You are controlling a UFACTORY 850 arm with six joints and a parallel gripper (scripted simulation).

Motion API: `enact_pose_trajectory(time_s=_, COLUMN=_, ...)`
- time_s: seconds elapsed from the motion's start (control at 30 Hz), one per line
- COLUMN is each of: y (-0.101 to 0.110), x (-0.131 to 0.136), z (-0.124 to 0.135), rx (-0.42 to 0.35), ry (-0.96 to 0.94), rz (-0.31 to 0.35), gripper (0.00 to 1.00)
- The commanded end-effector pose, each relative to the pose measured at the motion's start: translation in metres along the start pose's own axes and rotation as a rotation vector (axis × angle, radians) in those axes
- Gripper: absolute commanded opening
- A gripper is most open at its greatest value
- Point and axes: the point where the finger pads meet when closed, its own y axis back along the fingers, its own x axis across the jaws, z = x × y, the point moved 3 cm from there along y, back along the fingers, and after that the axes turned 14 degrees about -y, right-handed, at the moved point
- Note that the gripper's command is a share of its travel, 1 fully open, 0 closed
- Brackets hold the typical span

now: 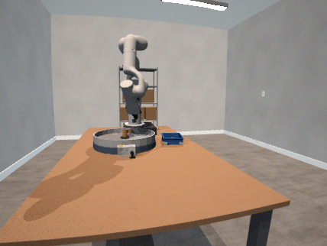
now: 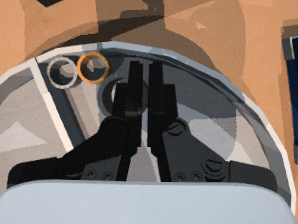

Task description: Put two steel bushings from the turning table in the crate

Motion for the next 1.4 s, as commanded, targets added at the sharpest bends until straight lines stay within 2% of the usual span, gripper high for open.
enact_pose_trajectory(time_s=0.0, y=-0.004, x=0.036, z=-0.014, rx=-0.002, ry=0.000, rz=0.001, gripper=0.00)
enact_pose_trajectory(time_s=0.03, y=-0.005, x=0.045, z=-0.018, rx=-0.002, ry=0.000, rz=0.001, gripper=0.00)
enact_pose_trajectory(time_s=0.1, y=-0.005, x=0.045, z=-0.018, rx=-0.002, ry=0.000, rz=0.001, gripper=0.00)
enact_pose_trajectory(time_s=0.6, y=-0.022, x=0.184, z=-0.074, rx=-0.002, ry=0.000, rz=0.001, gripper=0.00)
enact_pose_trajectory(time_s=0.67, y=-0.022, x=0.184, z=-0.074, rx=-0.002, ry=0.000, rz=0.001, gripper=0.00)
enact_pose_trajectory(time_s=0.9, y=-0.030, x=0.242, z=-0.097, rx=-0.002, ry=0.000, rz=0.001, gripper=0.00)
enact_pose_trajectory(time_s=1.1, y=-0.033, x=0.263, z=-0.106, rx=-0.002, ry=0.000, rz=0.001, gripper=0.00)
enact_pose_trajectory(time_s=1.37, y=-0.033, x=0.265, z=-0.107, rx=-0.002, ry=0.000, rz=0.001, gripper=0.00)
